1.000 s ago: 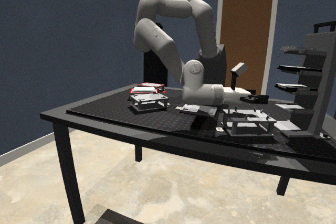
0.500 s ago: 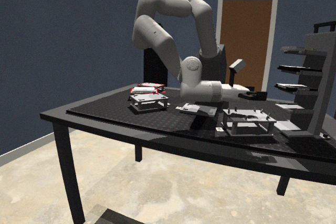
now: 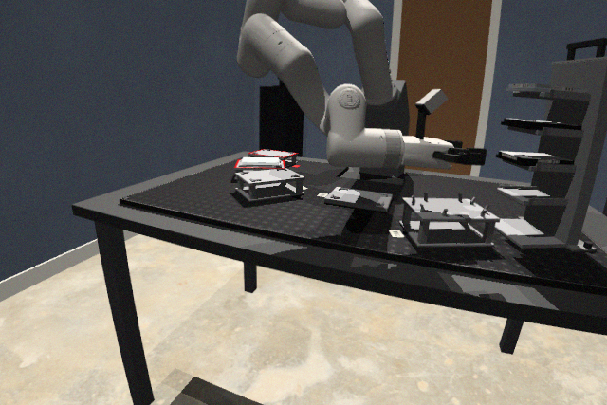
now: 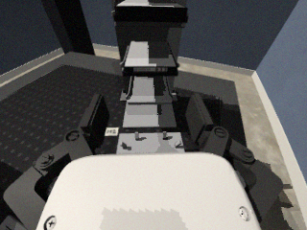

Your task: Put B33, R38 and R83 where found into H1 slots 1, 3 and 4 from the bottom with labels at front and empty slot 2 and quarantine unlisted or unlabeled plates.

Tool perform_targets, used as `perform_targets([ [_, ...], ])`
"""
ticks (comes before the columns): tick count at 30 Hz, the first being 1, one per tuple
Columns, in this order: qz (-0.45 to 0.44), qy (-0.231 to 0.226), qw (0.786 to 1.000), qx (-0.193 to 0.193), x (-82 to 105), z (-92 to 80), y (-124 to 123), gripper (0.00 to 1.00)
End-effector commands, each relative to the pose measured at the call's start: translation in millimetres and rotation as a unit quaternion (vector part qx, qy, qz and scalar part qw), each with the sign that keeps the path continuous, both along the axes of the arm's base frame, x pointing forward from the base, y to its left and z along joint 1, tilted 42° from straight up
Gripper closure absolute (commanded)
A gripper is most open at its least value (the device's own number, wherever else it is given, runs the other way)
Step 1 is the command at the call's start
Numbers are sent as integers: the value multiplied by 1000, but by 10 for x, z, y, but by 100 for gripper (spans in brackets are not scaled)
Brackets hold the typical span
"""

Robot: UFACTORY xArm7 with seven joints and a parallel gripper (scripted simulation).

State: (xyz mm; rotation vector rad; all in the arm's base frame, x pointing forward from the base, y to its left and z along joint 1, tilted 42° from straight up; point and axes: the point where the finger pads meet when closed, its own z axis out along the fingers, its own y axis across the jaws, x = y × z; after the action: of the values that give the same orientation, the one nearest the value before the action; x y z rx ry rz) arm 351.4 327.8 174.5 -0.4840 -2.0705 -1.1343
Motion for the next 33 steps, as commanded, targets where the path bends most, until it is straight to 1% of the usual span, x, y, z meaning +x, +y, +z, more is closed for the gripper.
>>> perform_targets([
  [1, 0, -1, 1000, 0, -87, 112, 4, 0],
  [4, 0, -1, 1000, 0, -104, 132, 5, 0],
  [19, 0, -1, 1000, 0, -359, 440, 12, 0],
  [21, 0, -1, 1000, 0, -359, 440, 12, 0],
  [30, 0, -1, 1000, 0, -512, 625, 16, 0],
  [33, 0, -1, 1000, 0, -516, 630, 16, 0],
])
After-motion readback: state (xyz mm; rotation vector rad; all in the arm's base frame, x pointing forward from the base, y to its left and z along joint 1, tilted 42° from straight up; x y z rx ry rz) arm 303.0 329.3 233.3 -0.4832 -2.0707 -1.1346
